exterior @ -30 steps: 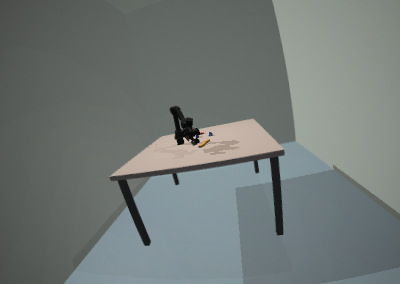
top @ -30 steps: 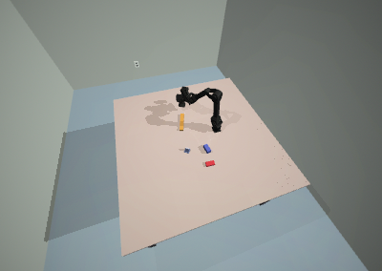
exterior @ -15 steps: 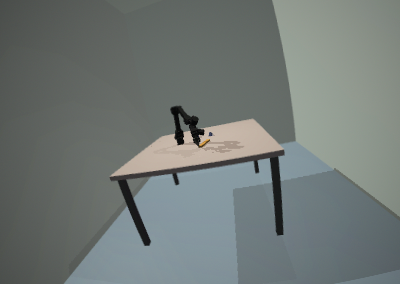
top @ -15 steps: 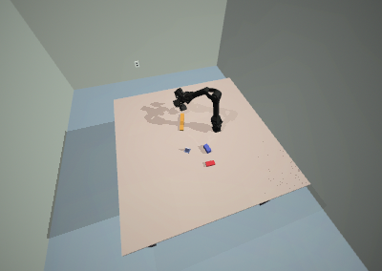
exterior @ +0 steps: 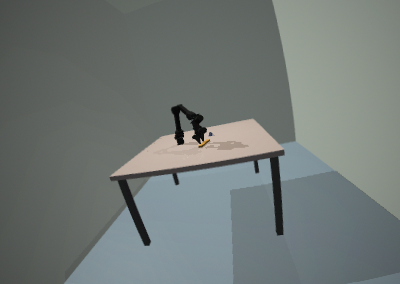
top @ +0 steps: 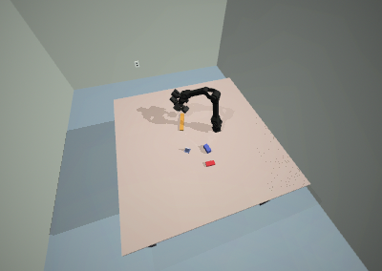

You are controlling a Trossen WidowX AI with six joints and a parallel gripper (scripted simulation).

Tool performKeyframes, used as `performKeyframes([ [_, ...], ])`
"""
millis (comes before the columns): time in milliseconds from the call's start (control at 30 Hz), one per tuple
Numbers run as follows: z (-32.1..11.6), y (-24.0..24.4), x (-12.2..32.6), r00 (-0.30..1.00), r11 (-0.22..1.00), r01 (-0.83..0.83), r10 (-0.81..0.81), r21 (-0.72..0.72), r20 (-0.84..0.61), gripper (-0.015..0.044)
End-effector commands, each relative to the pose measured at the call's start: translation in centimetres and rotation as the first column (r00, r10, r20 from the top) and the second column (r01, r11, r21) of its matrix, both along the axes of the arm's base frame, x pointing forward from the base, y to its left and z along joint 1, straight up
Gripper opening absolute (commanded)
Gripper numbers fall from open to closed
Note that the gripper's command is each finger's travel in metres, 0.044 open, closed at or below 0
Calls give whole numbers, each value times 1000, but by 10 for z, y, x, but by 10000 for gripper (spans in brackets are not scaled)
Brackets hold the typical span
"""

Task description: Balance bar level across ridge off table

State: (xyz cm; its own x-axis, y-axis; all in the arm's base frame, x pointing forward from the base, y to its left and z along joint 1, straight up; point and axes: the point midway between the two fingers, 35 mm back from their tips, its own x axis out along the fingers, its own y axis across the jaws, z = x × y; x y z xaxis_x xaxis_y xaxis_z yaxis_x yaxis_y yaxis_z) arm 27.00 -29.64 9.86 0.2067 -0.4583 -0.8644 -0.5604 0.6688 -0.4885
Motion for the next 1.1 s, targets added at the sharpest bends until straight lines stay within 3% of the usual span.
performKeyframes([
  [0,0,14,2,995,995,-86,89,54,-54,315],
  [633,22,99,-6,800,787,-455,566,416,-197,315],
  [833,19,102,-7,790,775,-464,581,429,-196,315],
  [1067,-18,101,-6,790,775,-464,581,429,-197,315],
])
